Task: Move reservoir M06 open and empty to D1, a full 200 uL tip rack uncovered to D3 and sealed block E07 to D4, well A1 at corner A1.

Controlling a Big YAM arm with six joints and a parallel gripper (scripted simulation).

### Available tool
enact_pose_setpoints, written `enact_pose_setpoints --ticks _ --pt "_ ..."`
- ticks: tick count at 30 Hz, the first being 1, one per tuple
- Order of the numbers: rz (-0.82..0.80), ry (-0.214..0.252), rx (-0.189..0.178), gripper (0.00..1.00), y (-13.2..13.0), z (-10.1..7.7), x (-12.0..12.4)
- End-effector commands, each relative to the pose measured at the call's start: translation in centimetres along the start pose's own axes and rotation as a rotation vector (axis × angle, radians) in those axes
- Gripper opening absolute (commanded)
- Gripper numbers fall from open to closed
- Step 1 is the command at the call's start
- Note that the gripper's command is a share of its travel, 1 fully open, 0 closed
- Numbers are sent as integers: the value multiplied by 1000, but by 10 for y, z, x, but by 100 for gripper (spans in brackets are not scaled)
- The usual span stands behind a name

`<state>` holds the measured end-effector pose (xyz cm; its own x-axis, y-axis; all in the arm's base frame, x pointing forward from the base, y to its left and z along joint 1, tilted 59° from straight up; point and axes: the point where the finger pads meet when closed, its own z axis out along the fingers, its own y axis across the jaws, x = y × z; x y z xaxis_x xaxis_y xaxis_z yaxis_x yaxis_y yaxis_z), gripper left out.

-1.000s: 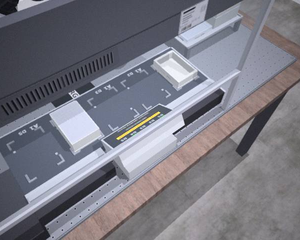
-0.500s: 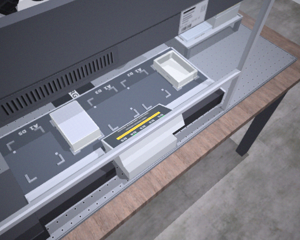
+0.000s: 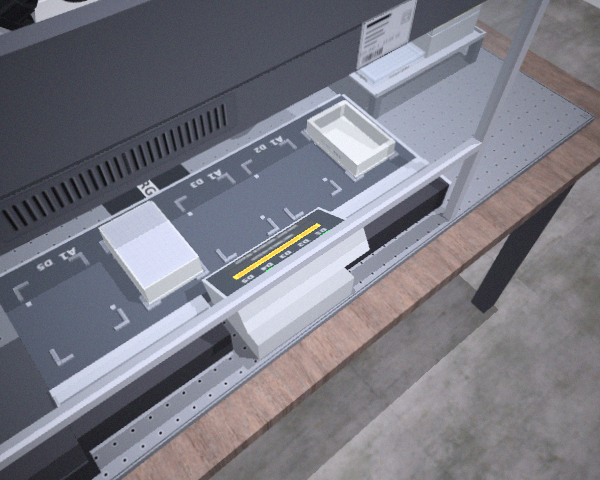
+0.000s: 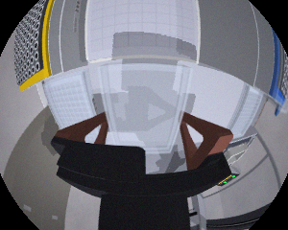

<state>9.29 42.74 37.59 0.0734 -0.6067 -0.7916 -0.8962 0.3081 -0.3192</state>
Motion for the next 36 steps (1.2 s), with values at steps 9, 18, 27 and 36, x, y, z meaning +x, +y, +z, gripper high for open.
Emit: enact_pose_setpoints --ticks 9,18,27,36 --pt "21 -45 -5 100 -4 -26 -15" --pt "26 -54 -4 100 -6 -40 -20" --pt "28 -57 -5 100 -7 -56 -21" --pt "28 -56 -5 100 -7 -67 -19"
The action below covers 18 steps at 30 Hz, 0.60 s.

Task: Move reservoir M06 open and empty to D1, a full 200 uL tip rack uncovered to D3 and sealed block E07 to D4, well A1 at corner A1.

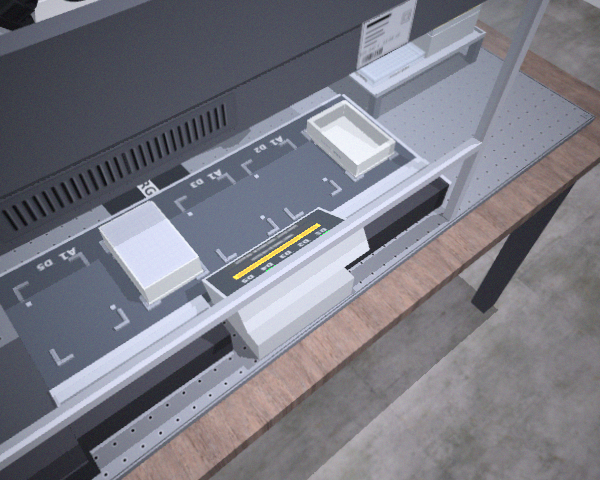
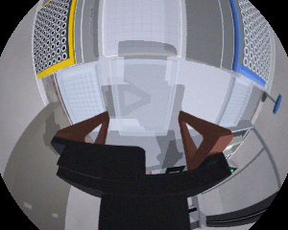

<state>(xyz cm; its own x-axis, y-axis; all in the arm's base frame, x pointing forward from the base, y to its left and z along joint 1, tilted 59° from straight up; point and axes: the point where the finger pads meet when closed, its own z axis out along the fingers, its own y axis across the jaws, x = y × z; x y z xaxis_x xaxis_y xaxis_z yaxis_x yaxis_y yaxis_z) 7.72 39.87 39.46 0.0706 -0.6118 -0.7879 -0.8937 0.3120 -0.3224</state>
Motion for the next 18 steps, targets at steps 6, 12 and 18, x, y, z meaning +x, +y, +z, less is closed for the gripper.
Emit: enact_pose_setpoints --ticks 6,12,18 --pt "34 -71 -11 100 -9 -43 -25" --pt "35 -71 -12 100 -9 -51 -24" --pt "36 -71 -12 100 -9 -60 -24"
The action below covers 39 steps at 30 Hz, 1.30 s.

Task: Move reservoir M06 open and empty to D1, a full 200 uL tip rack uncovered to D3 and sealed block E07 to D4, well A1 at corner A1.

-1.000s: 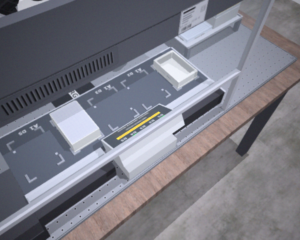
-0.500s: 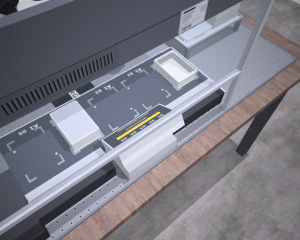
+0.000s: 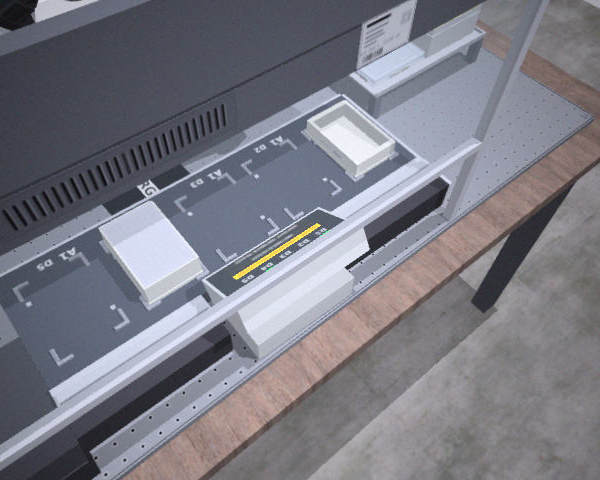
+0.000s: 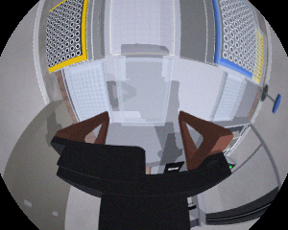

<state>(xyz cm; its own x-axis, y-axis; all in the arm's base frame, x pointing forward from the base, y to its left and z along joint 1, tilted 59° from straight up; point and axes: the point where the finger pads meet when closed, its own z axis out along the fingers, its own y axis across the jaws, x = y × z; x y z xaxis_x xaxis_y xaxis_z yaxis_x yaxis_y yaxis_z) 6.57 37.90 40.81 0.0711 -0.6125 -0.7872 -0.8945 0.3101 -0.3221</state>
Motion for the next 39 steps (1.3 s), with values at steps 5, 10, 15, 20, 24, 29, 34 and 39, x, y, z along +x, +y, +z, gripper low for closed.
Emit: enact_pose_setpoints --ticks 5,10,15,20,24,29,34,39 --pt "38 -71 -11 100 -10 -42 -24" --pt "38 -70 -12 100 -10 -49 -22" --pt "39 -71 -12 100 -10 -55 -23" --pt "40 -70 -13 100 -11 -63 -22" --pt "41 -70 -13 100 -11 -70 -22" --pt "42 -70 -14 100 -11 -75 -22" --pt "42 -69 -14 100 -11 -83 -21" --pt "43 -68 -15 100 -12 -91 -20"
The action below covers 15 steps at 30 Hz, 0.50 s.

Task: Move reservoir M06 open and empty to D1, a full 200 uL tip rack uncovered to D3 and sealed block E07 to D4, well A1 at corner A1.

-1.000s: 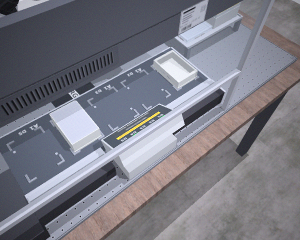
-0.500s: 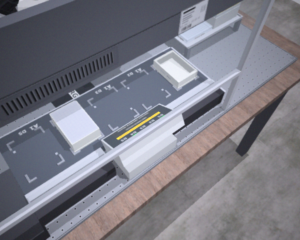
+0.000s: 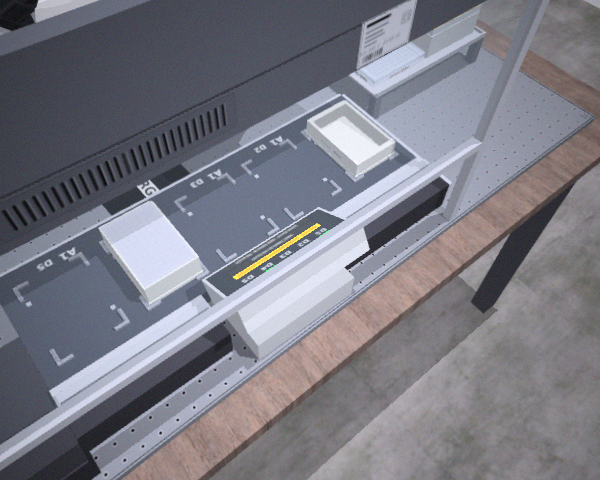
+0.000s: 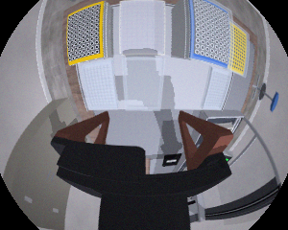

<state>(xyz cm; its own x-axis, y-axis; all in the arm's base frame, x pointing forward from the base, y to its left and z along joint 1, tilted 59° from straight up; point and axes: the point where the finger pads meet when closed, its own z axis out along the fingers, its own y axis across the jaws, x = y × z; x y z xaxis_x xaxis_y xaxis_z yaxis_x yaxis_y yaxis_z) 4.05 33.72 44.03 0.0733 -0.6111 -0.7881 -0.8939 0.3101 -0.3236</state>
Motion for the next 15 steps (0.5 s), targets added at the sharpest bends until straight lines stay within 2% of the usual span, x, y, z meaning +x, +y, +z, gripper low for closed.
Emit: enact_pose_setpoints --ticks 1,7,8,10,13,14,15 --pt "45 -65 -16 100 -11 -34 -19" --pt "45 -65 -17 100 -11 -41 -18" --pt "34 -48 -16 100 -8 -36 -10" --pt "46 -64 -18 100 -12 -45 -18" --pt "36 -50 -18 100 -8 -40 -11" --pt "24 -37 -9 100 -5 -30 -11" --pt "24 -37 -9 100 -5 -30 -11"
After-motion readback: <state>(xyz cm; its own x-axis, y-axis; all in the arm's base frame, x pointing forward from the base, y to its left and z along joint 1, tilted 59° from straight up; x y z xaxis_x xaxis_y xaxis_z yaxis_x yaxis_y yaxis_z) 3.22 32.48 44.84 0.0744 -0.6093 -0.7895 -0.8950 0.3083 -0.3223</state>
